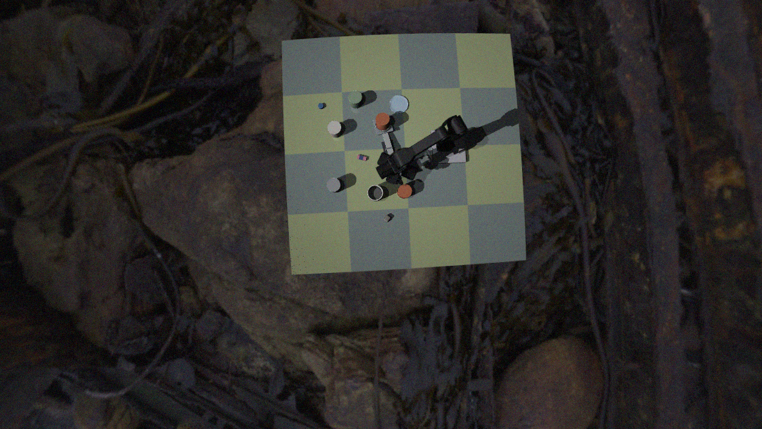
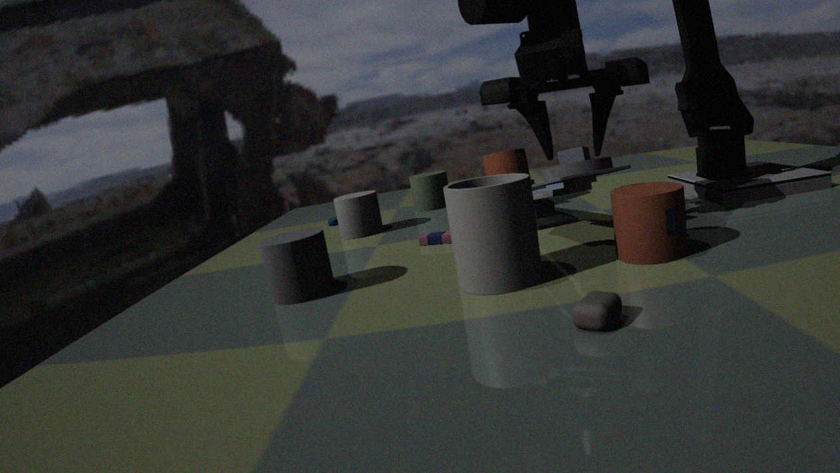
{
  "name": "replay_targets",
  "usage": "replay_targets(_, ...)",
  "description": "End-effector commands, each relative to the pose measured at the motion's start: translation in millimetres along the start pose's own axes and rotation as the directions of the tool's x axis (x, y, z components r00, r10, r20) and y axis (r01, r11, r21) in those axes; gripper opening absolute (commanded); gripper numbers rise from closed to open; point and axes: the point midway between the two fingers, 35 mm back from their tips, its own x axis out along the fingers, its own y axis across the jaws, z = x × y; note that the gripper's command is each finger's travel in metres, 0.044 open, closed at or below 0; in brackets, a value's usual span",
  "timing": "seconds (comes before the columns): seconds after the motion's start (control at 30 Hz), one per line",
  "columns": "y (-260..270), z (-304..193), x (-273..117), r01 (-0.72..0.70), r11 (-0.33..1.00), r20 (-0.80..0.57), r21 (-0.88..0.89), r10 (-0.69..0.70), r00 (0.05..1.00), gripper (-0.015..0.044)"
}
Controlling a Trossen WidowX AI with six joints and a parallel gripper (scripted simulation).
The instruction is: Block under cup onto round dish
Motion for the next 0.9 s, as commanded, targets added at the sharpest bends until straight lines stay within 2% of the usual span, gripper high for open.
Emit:
replay_targets(0.0, 1, 0, 8, -0.005, 1.000, 0.001, -0.004, 0.005, 1.000, 0.0260)
replay_targets(0.13, 1, -1, 12, -0.005, 1.000, 0.001, -0.004, 0.005, 1.000, 0.0260)
replay_targets(0.27, 1, -1, 12, -0.005, 1.000, 0.001, -0.004, 0.005, 1.000, 0.0155)
replay_targets(0.5, 1, -1, 12, -0.005, 1.000, 0.001, -0.004, 0.005, 1.000, 0.0108)
replay_targets(0.63, 0, 0, 5, -0.005, 1.000, 0.001, -0.004, 0.005, 1.000, 0.0003)
replay_targets(0.87, -2, 3, -26, -0.004, 1.000, 0.001, -0.004, 0.004, 1.000, 0.0000)
